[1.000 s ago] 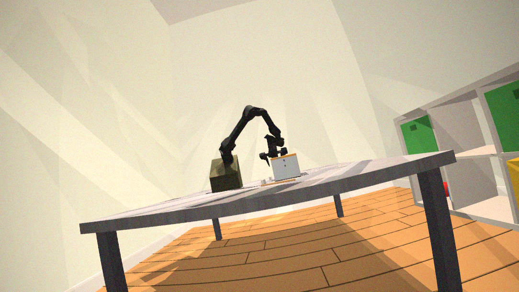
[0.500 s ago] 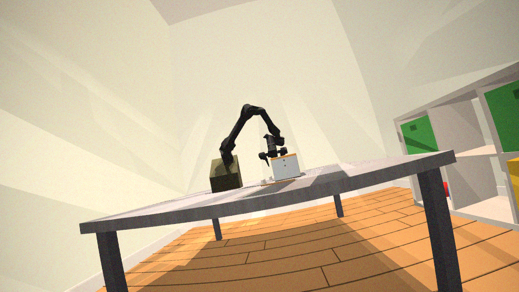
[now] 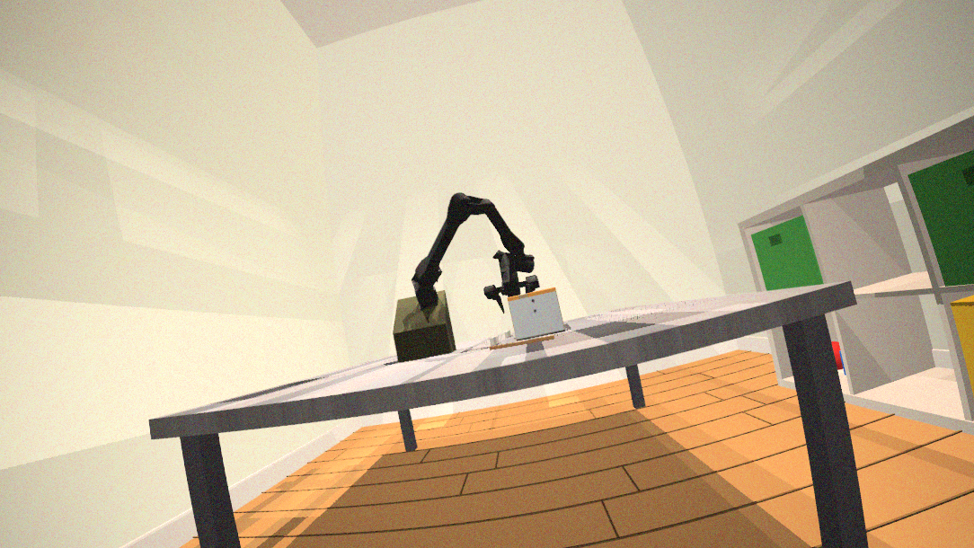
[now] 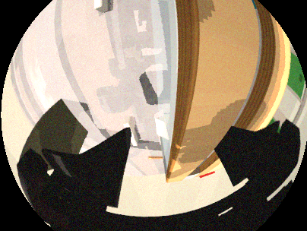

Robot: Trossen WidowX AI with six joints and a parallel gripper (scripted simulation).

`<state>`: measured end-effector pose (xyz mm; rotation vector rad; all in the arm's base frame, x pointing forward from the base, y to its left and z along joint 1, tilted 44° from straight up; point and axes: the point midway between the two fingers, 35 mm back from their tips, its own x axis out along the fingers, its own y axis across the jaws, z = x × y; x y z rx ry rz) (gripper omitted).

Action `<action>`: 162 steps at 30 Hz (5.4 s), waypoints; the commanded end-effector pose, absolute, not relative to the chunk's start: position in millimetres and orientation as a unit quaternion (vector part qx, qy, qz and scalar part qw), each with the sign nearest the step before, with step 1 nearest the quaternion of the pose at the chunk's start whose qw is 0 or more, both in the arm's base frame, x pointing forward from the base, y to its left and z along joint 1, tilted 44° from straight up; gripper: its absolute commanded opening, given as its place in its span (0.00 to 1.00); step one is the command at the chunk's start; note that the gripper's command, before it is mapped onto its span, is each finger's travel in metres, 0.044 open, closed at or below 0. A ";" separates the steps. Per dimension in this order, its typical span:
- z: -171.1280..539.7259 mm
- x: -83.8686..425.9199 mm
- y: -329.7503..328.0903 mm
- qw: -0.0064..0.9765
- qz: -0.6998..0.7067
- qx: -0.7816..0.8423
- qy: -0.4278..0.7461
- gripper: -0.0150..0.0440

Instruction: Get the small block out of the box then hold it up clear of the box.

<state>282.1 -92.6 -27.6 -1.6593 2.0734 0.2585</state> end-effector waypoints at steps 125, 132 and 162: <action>51.4 209.1 -131.8 0.598 -0.089 -0.519 0.604 0.74; 45.6 208.0 -137.5 0.698 -0.220 -0.372 0.571 0.74; 26.7 203.6 -156.9 0.712 -0.589 0.352 0.151 0.74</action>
